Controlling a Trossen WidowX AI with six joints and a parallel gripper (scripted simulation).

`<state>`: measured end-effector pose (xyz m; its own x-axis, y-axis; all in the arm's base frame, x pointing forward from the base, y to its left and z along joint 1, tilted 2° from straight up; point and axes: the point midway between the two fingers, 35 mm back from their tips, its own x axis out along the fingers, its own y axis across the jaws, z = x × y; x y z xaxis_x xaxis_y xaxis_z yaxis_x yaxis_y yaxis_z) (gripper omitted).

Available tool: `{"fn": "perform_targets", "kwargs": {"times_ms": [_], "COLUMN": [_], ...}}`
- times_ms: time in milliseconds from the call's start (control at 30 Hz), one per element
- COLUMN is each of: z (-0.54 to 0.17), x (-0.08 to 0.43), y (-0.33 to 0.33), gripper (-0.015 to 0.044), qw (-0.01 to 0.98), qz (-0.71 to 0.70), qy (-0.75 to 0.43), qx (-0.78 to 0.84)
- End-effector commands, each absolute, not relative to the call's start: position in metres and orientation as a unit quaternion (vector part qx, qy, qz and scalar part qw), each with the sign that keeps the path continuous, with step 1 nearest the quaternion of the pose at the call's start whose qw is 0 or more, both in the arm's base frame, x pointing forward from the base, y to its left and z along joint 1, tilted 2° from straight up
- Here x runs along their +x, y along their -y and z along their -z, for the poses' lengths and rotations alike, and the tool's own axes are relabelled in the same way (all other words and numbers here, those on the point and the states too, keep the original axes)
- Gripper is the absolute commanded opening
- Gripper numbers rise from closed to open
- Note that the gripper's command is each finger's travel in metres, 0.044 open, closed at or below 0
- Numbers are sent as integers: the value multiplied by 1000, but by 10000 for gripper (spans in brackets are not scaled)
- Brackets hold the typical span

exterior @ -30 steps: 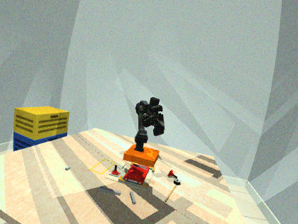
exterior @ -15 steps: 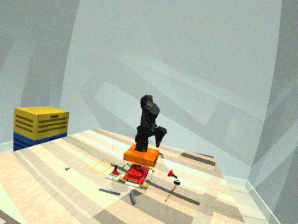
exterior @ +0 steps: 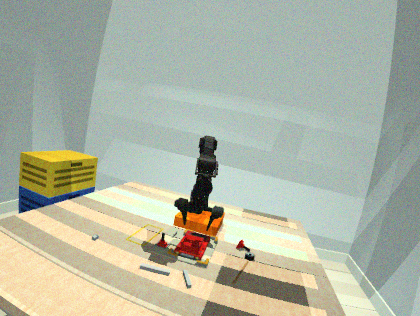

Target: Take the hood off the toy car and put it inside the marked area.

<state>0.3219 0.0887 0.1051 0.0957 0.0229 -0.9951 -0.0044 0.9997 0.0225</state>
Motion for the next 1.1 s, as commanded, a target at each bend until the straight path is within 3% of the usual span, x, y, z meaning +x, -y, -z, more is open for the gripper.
{"fn": "perform_targets", "kwargs": {"times_ms": [0, 1067], "z": [-103, -77], "x": [323, 327], "y": [-86, -87], "gripper": [440, 440], "qw": [729, 729], "qz": [-20, -20], "qy": [-684, -684], "qx": [-17, -17]}}
